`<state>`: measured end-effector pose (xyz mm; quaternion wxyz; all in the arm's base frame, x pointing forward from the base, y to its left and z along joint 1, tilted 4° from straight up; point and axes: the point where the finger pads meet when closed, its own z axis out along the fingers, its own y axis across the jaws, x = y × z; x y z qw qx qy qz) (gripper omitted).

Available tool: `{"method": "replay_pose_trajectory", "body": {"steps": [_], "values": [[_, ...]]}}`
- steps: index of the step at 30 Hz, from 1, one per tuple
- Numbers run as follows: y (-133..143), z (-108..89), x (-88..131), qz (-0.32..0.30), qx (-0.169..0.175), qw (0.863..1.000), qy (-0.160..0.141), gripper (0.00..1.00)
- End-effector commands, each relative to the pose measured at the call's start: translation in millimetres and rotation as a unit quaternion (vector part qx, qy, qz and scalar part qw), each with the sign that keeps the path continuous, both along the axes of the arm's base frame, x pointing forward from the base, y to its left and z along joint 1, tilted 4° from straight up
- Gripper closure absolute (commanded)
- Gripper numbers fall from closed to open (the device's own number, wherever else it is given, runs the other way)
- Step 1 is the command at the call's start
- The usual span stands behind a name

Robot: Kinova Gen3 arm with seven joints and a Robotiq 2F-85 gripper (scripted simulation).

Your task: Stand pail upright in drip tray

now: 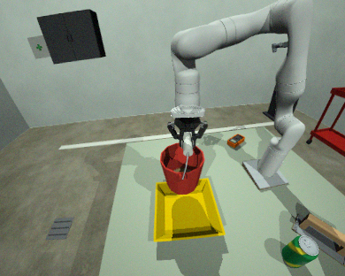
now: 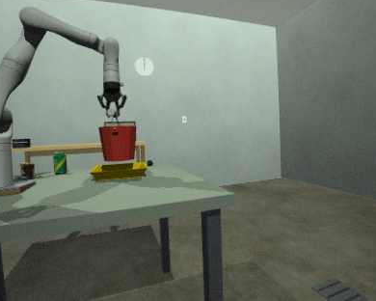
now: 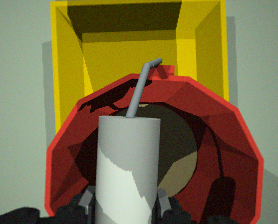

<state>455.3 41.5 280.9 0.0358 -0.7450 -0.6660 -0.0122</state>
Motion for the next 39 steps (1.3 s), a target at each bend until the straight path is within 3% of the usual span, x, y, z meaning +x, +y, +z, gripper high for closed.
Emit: {"method": "replay_pose_trajectory", "body": {"steps": [1, 39], "values": [[11.8, 1.4, 0.3, 0.005, 0.000, 1.000, -0.001, 0.90], [73.5, 5.8, 0.0, 0.005, 0.000, 1.000, -0.001, 0.90]]}}
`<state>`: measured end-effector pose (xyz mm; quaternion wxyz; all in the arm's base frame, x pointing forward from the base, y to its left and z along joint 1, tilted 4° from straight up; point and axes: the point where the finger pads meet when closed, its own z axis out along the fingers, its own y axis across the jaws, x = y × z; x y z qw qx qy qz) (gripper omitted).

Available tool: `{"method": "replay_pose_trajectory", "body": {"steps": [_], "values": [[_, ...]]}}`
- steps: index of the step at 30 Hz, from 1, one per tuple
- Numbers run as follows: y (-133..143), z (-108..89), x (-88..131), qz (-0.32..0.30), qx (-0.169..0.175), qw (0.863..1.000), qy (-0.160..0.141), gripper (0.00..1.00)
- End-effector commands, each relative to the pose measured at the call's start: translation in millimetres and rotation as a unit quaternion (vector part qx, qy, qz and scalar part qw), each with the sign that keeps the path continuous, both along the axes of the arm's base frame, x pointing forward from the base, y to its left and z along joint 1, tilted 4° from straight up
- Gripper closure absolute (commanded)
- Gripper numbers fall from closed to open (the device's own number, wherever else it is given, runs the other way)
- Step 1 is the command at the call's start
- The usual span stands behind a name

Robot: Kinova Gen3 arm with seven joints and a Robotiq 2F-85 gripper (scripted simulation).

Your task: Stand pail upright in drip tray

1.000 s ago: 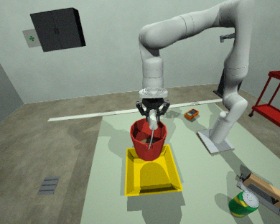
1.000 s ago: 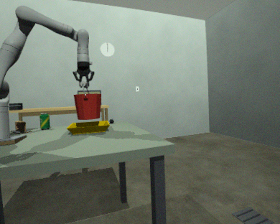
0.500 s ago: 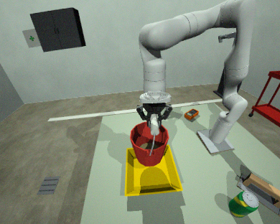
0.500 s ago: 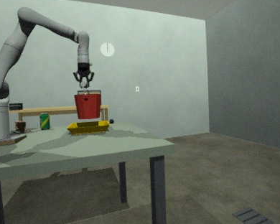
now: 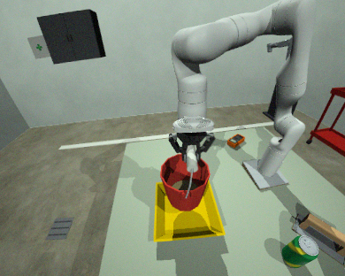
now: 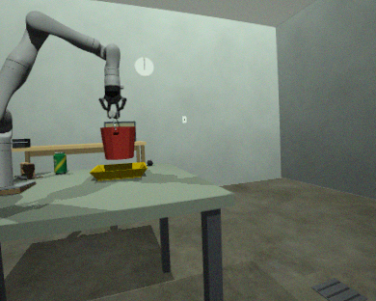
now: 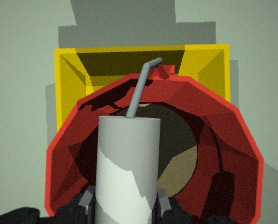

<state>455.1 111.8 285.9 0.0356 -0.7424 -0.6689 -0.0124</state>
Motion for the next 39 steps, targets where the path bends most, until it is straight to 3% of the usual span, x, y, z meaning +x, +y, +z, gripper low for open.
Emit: {"method": "replay_pose_trajectory", "body": {"steps": [1, 39], "values": [[4.3, 0.8, 0.2, 0.002, 0.000, 1.000, -0.001, 0.90], [18.9, 1.9, 0.1, 0.002, 0.000, 1.000, -0.001, 0.90]]}}
